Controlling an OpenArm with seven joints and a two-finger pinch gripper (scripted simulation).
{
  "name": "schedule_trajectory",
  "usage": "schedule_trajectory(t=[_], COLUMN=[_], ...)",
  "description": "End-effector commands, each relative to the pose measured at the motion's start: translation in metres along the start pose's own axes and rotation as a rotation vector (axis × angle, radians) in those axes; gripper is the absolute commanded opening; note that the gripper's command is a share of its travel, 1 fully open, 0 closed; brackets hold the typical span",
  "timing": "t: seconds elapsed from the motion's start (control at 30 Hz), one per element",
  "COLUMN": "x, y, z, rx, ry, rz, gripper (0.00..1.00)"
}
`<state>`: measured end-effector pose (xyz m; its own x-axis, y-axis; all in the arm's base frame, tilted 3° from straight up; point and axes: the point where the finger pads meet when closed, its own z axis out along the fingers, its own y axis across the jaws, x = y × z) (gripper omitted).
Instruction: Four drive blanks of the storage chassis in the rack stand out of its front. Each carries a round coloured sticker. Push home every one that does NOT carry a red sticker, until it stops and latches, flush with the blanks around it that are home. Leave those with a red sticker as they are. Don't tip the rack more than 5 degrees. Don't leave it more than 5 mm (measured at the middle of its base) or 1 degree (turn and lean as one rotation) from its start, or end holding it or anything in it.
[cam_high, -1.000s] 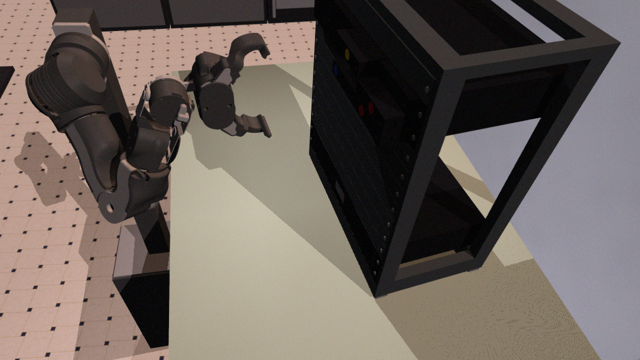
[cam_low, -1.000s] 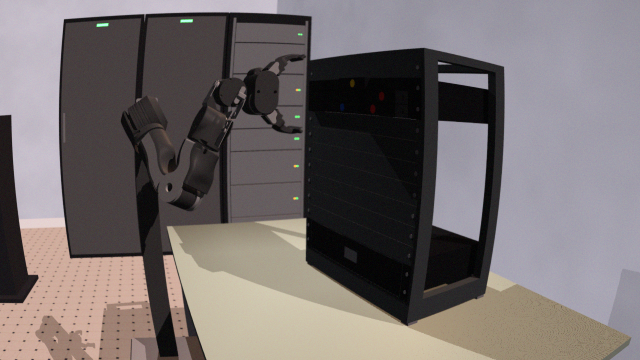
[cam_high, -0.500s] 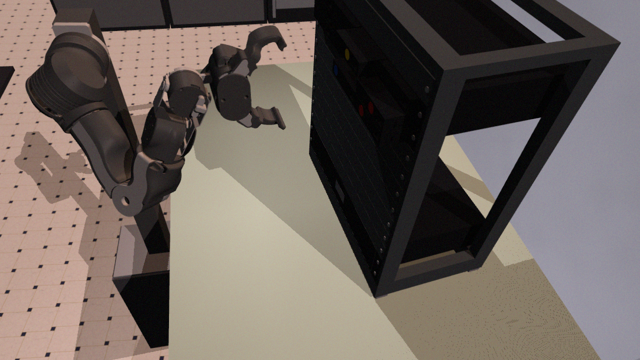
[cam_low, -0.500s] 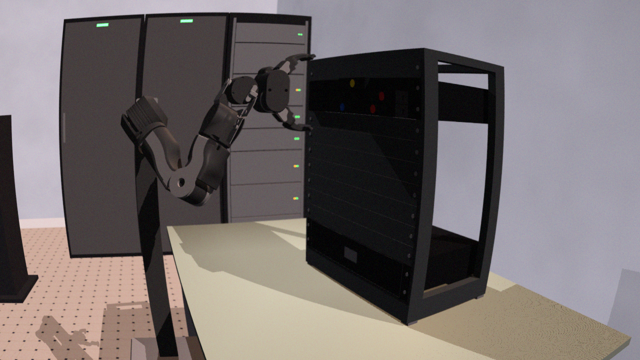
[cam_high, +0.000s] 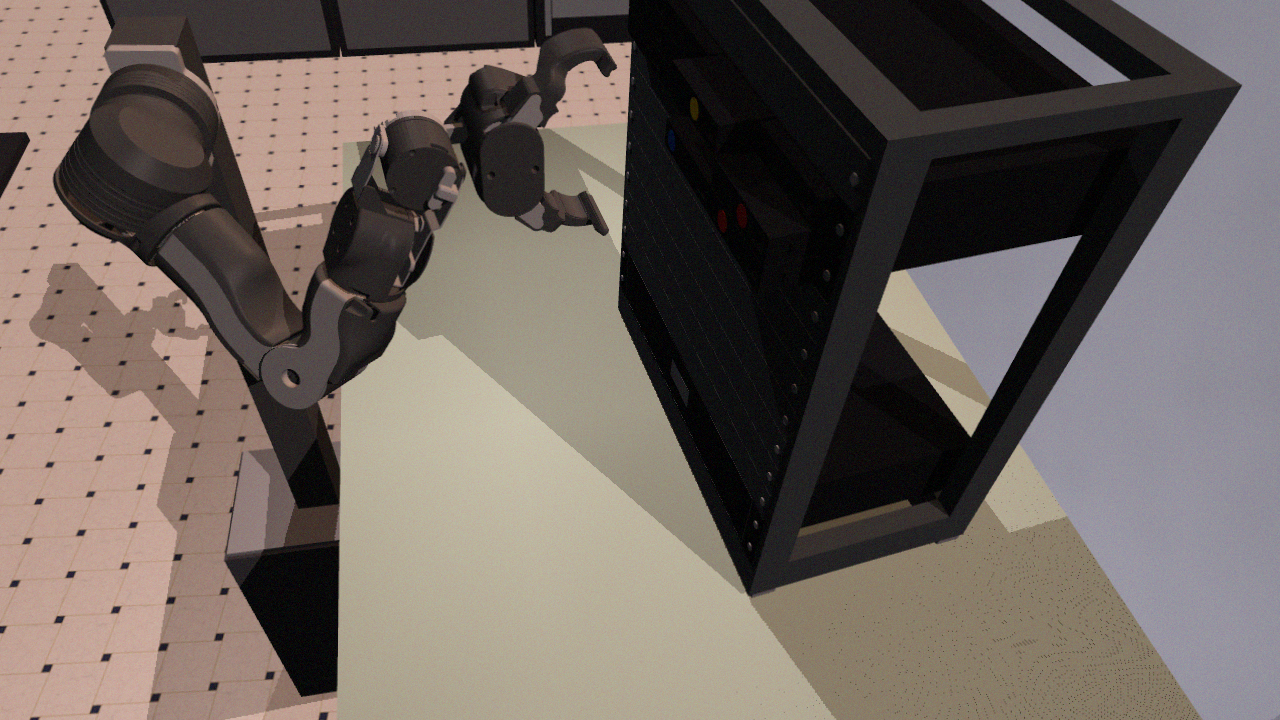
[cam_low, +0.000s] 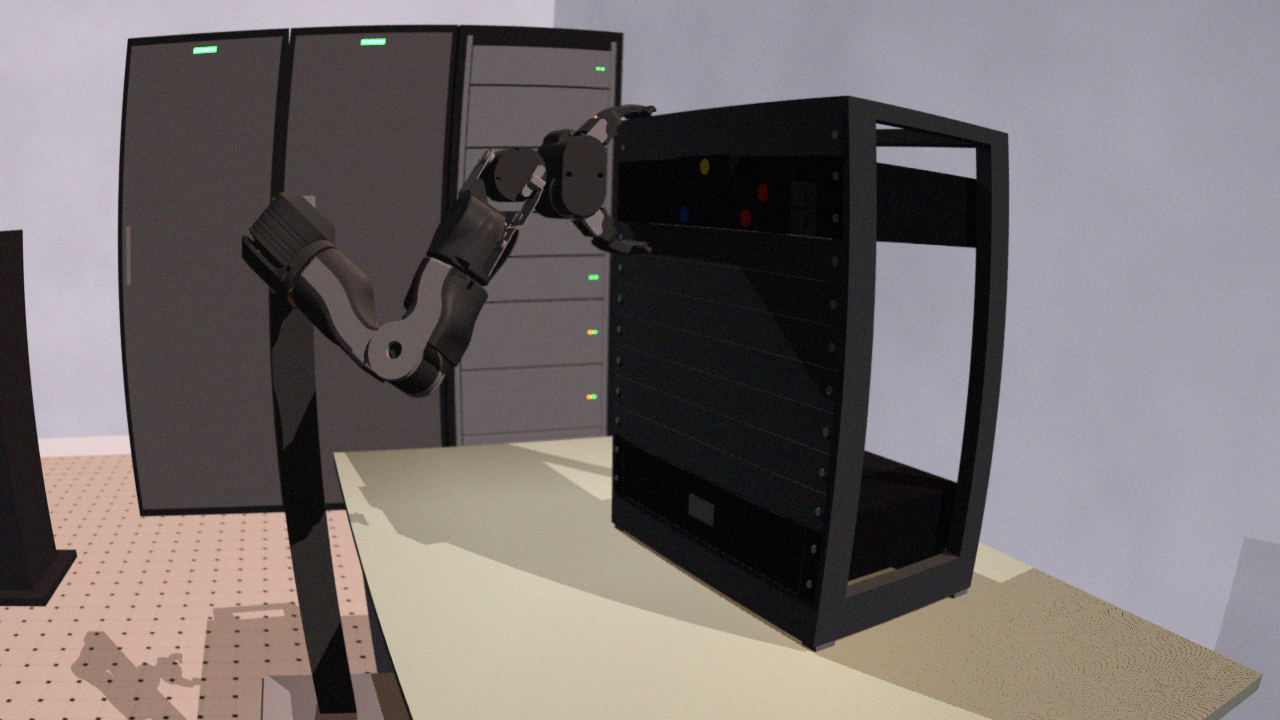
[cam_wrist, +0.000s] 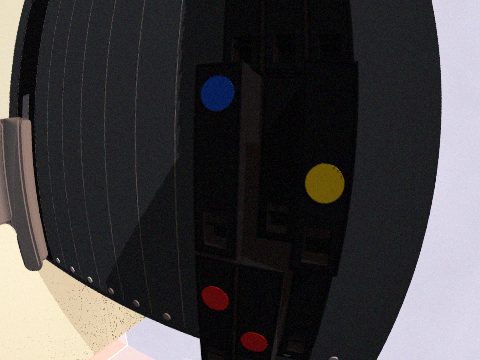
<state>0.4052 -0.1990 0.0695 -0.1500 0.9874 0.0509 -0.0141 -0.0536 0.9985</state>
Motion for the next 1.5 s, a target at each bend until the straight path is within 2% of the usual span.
schedule_trajectory(t=[0.0, 0.5, 1.47], x=[0.0, 0.008, 0.009], y=[0.003, 0.007, 0.007], z=[0.003, 0.025, 0.026], rx=[-0.014, -0.014, -0.014], ry=[-0.01, -0.01, -0.01], rz=[-0.003, -0.003, -0.004], gripper=[1.0, 1.0, 1.0])
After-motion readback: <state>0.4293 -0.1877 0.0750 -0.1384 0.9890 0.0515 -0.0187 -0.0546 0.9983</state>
